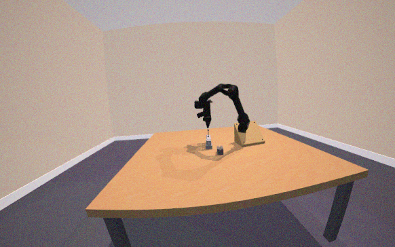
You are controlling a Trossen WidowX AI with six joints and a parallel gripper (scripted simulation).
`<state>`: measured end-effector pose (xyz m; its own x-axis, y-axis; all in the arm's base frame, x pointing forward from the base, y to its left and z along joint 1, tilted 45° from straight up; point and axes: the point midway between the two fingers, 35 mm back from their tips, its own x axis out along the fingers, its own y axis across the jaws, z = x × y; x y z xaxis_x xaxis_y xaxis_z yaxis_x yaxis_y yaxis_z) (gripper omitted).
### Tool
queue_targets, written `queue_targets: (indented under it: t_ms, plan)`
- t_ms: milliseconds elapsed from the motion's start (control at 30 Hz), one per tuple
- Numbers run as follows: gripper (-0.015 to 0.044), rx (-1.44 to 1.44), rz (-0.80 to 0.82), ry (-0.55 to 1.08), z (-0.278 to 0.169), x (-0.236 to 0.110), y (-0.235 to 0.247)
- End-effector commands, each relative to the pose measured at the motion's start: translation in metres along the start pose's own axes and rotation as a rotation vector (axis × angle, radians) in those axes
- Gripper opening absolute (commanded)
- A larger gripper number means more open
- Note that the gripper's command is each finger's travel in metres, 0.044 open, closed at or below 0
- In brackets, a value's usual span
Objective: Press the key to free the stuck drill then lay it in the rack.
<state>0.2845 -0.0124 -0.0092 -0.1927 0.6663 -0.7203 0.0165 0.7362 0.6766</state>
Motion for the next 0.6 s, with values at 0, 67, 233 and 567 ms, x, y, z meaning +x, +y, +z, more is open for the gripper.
queue_targets:
  t_ms: [0,67,233,567]
  plan:
    - [0.0000,-0.006,0.001,0.005,-0.001,0.005,0.000]
    - [0.0000,-0.009,0.000,0.006,-0.001,0.009,0.000]
    - [0.0000,-0.010,0.001,0.006,-0.003,0.015,0.000]
    - [0.0000,-0.011,0.001,0.006,-0.001,0.018,-0.001]
